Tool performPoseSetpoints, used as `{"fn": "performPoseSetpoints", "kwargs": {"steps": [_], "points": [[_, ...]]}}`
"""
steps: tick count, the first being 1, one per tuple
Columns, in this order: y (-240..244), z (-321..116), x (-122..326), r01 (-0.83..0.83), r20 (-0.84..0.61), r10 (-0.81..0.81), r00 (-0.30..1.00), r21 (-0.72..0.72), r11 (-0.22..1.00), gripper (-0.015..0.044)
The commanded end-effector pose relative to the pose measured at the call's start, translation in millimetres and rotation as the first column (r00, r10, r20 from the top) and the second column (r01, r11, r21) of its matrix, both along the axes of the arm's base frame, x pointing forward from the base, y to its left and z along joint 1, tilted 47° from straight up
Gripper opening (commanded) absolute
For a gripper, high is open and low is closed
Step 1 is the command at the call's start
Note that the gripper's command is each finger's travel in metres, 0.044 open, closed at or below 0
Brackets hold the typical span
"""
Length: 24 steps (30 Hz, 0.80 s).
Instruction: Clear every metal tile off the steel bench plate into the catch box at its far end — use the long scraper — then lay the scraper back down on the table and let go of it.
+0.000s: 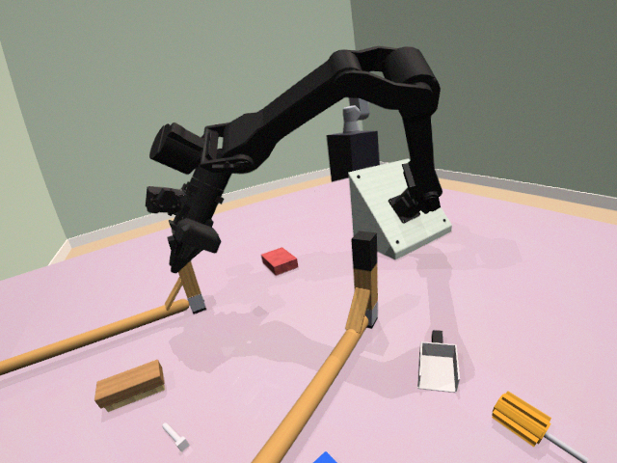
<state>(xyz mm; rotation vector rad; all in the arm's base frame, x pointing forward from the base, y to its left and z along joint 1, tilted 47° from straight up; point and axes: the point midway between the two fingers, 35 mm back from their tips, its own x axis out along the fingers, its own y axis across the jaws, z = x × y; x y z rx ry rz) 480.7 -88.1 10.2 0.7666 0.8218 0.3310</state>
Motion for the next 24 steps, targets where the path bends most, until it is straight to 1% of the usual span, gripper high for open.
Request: {"fn": "performPoseSetpoints", "kwargs": {"steps": [1, 24], "points": [[-3, 1, 9, 0.008, 0.001, -0.008, 1.000, -0.005, 1.000, 0.0000], [0, 3, 44, 0.008, 0.005, -0.008, 1.000, -0.003, 1.000, 0.0000]]}}
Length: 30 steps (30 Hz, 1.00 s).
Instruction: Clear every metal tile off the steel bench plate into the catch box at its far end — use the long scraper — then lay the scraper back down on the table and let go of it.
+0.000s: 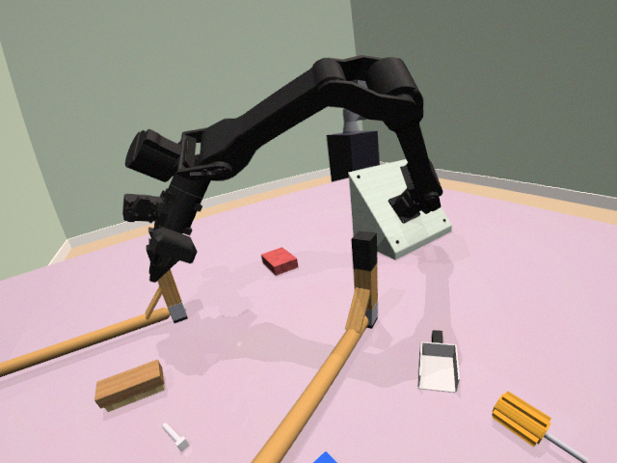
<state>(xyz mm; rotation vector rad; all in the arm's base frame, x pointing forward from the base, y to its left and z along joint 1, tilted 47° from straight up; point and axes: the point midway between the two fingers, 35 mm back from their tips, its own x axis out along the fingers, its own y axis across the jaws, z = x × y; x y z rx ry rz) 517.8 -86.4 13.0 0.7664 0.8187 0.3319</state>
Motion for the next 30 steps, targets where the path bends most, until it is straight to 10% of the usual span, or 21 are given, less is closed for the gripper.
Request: {"fn": "performPoseSetpoints", "kwargs": {"steps": [1, 30], "points": [[-2, 1, 8, 0.008, 0.002, -0.008, 1.000, -0.004, 1.000, 0.0000], [-2, 0, -3, 0.004, 0.002, -0.004, 1.000, -0.002, 1.000, 0.0000]]}}
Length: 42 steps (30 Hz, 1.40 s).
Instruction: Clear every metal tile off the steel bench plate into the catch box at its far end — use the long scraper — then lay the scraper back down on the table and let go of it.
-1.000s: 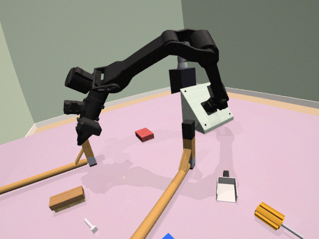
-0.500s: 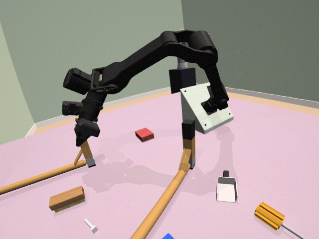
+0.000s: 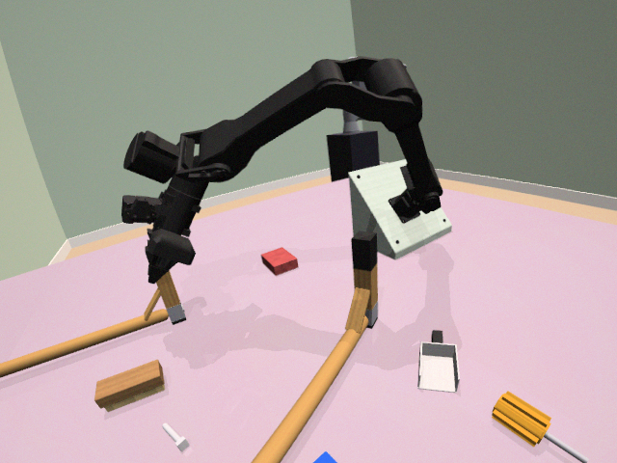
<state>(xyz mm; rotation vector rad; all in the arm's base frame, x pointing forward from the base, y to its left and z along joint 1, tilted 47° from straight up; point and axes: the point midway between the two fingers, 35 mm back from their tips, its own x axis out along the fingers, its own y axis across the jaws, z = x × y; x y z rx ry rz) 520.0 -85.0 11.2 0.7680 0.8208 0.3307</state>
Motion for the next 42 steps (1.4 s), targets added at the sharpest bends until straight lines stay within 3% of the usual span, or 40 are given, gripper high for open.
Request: {"fn": "performPoseSetpoints", "kwargs": {"steps": [1, 42], "points": [[-4, 2, -7, 0.003, 0.004, -0.003, 1.000, -0.004, 1.000, 0.0000], [-15, -2, -70, 0.005, -0.004, -0.005, 1.000, -0.011, 1.000, 0.0000]]}}
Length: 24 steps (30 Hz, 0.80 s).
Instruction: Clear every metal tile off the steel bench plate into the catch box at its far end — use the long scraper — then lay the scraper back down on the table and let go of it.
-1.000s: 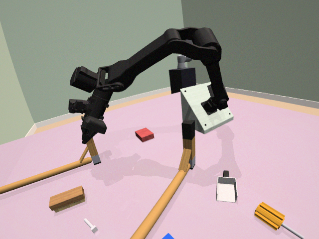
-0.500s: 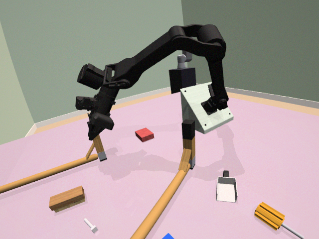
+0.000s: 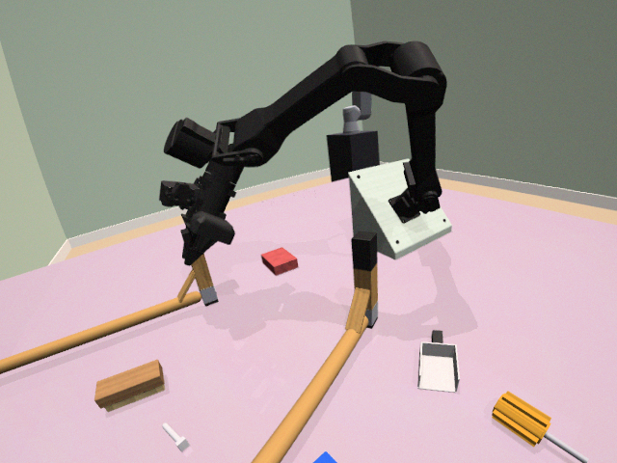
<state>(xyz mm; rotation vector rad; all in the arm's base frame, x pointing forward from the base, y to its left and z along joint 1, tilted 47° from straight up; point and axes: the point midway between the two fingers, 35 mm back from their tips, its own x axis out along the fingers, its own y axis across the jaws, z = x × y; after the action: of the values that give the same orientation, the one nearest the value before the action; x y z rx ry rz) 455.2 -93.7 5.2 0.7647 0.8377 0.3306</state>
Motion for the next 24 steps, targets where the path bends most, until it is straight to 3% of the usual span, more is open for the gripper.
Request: {"fn": "performPoseSetpoints", "kwargs": {"steps": [1, 24], "points": [[-6, 4, -7, 0.013, 0.010, -0.012, 1.000, -0.007, 1.000, 0.0000], [-8, 0, -44, 0.014, 0.008, -0.014, 1.000, -0.009, 1.000, 0.0000]]}}
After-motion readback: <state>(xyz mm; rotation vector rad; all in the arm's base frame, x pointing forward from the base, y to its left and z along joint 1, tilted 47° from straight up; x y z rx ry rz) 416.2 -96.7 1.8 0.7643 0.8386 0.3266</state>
